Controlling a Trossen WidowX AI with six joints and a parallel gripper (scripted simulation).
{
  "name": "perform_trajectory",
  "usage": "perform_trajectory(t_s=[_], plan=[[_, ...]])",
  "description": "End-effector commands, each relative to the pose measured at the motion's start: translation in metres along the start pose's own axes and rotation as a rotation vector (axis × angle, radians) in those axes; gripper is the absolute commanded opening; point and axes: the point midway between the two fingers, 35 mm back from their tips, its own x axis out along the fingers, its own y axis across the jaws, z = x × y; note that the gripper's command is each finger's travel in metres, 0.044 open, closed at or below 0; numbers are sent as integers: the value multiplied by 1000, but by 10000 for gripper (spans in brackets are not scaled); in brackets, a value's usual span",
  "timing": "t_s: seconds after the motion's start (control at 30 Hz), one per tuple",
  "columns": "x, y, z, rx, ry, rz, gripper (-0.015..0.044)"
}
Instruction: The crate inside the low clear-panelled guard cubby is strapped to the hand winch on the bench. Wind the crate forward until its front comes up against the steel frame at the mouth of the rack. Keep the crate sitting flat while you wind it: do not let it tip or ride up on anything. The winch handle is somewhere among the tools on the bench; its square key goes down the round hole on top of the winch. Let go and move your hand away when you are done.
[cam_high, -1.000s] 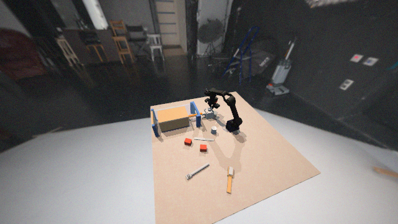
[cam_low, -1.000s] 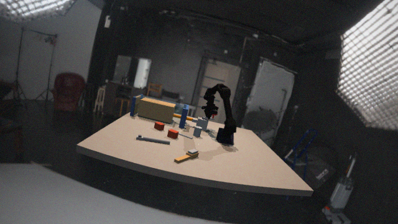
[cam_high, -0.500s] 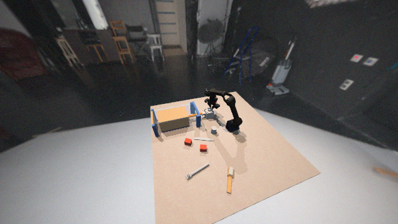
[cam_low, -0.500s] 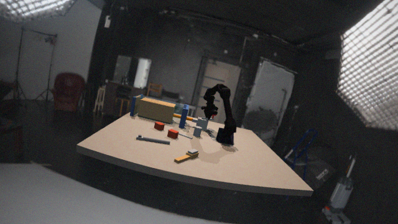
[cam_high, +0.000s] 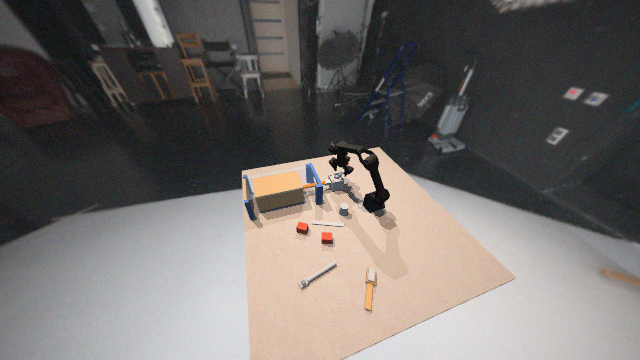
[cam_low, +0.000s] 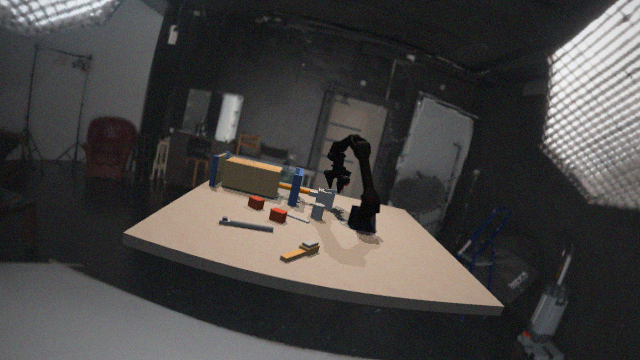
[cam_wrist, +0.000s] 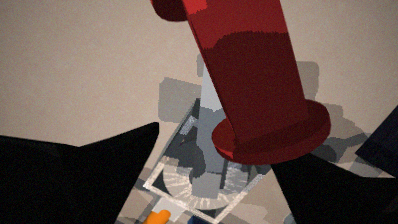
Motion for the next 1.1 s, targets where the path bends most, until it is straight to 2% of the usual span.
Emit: perform_trajectory(t_s=[0.0, 0.23, 0.43, 0.97, 1.0, 1.07], plan=[[-24, 4, 2, 0, 15, 21, 440], [-113, -1, 12, 8, 66, 74, 440], [-121, -2, 15, 16, 62, 96, 440], [-123, -2, 15, 16, 62, 100, 20], [-123, -2, 15, 16, 62, 100, 0], [-123, -2, 15, 16, 62, 100, 0]])
